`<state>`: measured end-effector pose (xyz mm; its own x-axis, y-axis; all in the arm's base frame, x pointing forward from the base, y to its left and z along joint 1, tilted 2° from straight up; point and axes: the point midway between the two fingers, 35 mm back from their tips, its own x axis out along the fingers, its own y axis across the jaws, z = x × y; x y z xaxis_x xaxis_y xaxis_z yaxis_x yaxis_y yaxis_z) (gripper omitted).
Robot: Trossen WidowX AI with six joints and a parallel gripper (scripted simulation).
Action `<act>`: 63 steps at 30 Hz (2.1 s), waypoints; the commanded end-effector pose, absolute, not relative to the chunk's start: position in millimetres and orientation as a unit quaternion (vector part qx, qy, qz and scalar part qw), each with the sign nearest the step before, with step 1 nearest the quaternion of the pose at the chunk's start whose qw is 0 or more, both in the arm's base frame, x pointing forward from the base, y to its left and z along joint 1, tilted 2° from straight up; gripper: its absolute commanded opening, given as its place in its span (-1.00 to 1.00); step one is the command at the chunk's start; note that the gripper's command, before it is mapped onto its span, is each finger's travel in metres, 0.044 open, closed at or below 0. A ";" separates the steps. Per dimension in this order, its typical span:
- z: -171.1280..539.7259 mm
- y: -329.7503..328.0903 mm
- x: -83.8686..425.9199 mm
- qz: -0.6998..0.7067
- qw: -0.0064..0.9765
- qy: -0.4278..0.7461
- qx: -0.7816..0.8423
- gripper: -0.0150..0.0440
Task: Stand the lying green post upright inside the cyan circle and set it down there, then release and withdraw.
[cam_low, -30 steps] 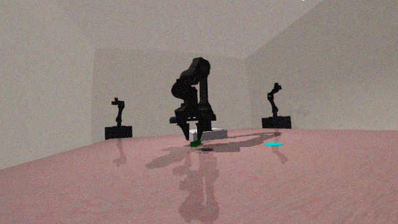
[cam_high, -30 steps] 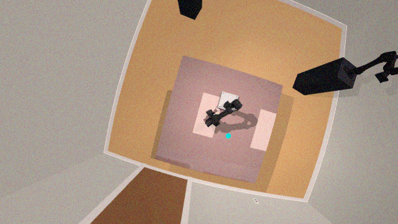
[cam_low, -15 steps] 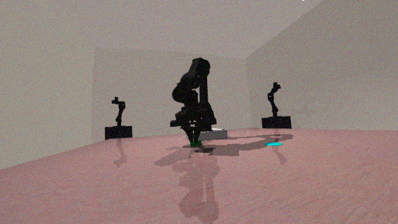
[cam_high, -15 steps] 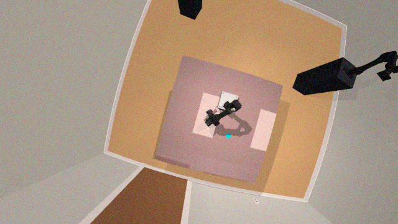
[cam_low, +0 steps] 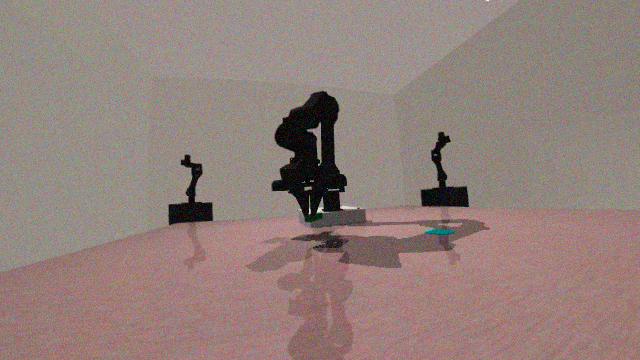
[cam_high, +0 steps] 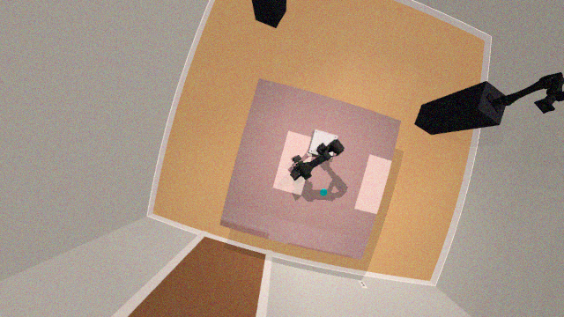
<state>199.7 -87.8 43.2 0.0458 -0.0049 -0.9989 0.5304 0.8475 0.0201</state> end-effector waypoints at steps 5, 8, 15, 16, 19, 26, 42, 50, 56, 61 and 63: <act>69.5 -89.3 200.8 -0.195 0.698 0.660 0.197 -0.42; 78.8 -89.1 200.1 -0.195 0.698 0.660 0.197 -0.42; 100.7 -87.9 196.9 -0.195 0.698 0.660 0.197 -0.42; 103.8 -87.7 196.3 -0.195 0.698 0.660 0.197 -0.42; 113.2 -86.8 194.2 -0.195 0.698 0.660 0.197 -0.42; 127.3 -85.0 190.6 -0.194 0.698 0.661 0.196 -0.42; 136.0 -64.7 219.3 -0.104 0.718 0.680 0.104 -0.42; 140.0 -51.6 233.4 -0.056 0.724 0.686 0.054 -0.42; 142.7 -40.7 243.6 -0.020 0.726 0.687 0.017 -0.42; 144.8 -30.8 251.7 0.010 0.726 0.687 -0.014 -0.42; 145.6 -26.7 254.8 0.022 0.726 0.687 -0.026 -0.42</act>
